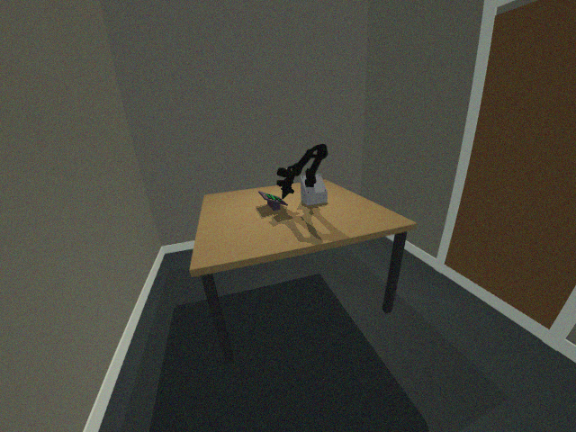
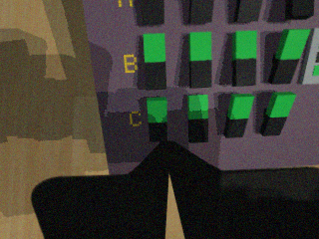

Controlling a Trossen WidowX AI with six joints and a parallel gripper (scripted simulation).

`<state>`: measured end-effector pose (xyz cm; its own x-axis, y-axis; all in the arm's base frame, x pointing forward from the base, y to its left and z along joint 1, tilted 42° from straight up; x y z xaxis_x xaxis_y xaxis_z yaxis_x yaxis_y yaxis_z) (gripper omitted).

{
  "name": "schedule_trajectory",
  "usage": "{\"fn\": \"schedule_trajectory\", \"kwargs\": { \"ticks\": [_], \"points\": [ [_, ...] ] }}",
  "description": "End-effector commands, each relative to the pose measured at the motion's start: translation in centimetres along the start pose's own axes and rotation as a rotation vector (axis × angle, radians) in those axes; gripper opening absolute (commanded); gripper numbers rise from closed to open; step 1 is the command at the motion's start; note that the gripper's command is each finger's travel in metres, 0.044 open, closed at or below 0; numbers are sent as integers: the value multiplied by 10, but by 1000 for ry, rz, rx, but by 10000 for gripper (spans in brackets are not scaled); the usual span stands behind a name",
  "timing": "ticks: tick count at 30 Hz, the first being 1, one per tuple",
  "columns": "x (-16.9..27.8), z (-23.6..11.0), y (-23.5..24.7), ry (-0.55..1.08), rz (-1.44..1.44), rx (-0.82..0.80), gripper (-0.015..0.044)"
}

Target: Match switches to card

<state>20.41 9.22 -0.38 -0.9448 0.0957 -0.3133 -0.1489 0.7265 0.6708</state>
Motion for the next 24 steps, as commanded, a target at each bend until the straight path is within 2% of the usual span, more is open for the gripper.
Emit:
{"fn": "schedule_trajectory", "kwargs": {
  "ticks": [1, 4, 13, 21, 24],
  "points": [
    [-6, -36, 1, -1, -12, -4, 0],
    [-5, -51, 4, -1, -10, -10, 0],
    [-5, -51, 3, -1, -10, -10, 0],
    [-24, -51, -50, -1, -12, -7, 0],
    [-25, -51, -55, -2, -12, -8, 0]
  ]
}}
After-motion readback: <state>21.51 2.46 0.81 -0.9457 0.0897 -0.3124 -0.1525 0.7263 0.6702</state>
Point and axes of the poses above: the point midway between the two fingers, 35 mm back from their tips, its own z axis out along the fingers, its own y axis across the jaws, x = y × z, the point moved 1 cm from there along -z, back along the fingers, and after that the axes turned 1 degree about z, right-handed, at the moved point
